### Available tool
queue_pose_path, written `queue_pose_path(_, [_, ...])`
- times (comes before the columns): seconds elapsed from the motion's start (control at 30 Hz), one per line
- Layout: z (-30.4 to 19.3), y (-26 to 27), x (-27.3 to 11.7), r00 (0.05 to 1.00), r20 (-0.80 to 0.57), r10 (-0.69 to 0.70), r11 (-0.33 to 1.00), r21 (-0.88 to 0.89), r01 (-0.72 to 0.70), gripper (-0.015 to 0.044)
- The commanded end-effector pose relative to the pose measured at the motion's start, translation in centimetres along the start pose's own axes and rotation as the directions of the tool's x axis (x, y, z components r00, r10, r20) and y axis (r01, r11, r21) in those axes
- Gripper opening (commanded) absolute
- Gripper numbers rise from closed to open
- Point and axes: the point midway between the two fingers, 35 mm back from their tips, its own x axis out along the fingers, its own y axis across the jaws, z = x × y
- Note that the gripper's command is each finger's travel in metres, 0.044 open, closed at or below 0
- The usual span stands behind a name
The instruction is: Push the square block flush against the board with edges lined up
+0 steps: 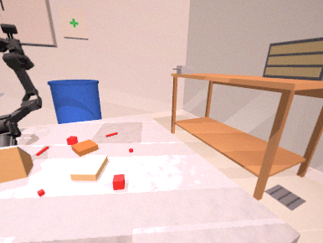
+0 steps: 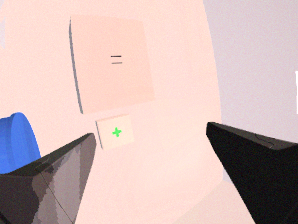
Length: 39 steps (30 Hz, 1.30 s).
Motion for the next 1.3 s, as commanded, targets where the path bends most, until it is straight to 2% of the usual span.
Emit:
queue_pose_path(0.0, [0.0,0.0,0.0,1.000,0.000,0.000,1.000,0.000,0.000,0.0374])
queue_pose_path(0.13, [0.3,-0.9,-0.2,0.999,0.005,-0.031,0.999,-0.020,0.031,0.0269])
queue_pose_path(0.47, [1.3,-7.2,-2.0,0.969,0.012,-0.248,0.957,-0.153,0.246,0.0006])
queue_pose_path(0.73, [1.0,-12.2,-4.4,0.908,-0.017,-0.419,0.880,-0.254,0.401,0.0000])
queue_pose_path(1.03, [-0.2,-14.2,-6.2,0.864,-0.061,-0.501,0.846,-0.245,0.473,0.0000])
queue_pose_path(1.27, [-1.6,-17.3,-8.8,0.784,-0.121,-0.609,0.764,-0.353,0.540,0.0000])
